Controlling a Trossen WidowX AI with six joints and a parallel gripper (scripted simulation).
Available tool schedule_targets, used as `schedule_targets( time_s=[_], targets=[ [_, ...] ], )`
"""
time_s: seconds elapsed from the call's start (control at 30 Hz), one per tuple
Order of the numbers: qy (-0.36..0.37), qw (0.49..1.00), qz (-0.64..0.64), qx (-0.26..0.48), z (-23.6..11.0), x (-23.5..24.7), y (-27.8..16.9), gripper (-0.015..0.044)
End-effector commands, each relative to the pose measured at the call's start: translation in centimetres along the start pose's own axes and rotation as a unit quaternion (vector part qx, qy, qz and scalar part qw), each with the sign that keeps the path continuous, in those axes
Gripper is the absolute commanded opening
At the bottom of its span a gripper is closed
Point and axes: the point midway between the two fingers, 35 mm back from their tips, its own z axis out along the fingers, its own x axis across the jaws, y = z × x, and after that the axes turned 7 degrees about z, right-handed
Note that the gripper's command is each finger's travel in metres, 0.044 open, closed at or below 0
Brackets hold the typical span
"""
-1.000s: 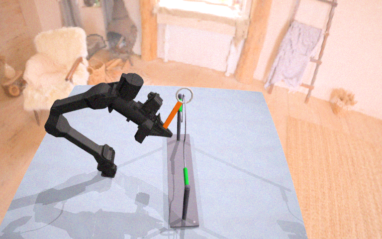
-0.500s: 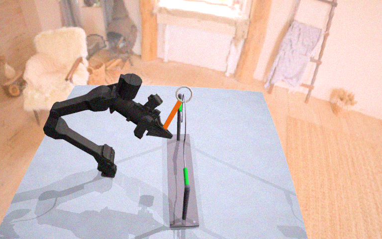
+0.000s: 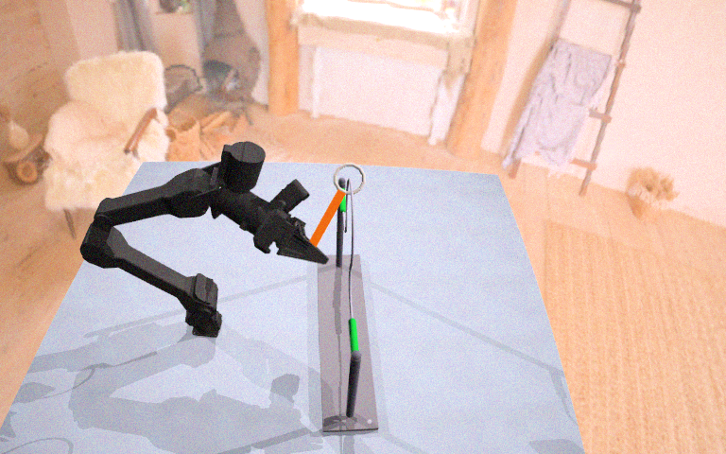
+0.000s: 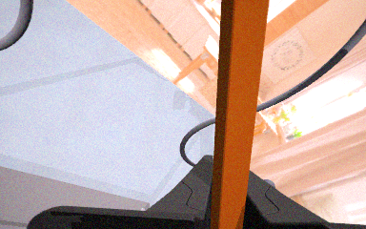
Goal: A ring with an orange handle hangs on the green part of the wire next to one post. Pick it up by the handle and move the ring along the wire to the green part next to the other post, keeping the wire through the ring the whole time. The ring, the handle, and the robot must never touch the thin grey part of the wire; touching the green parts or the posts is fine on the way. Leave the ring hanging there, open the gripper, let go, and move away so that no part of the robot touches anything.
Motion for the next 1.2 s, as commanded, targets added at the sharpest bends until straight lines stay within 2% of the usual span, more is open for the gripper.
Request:
schedule_targets(
  time_s=[0.0,1.17],
  targets=[
    [-0.018,0.999,-0.030,-0.005,0.0,-0.2,-0.1,-0.0150],
    [-0.148,0.958,-0.240,-0.051,-0.1,-2.2,0.7,-0.0150]
  ],
)
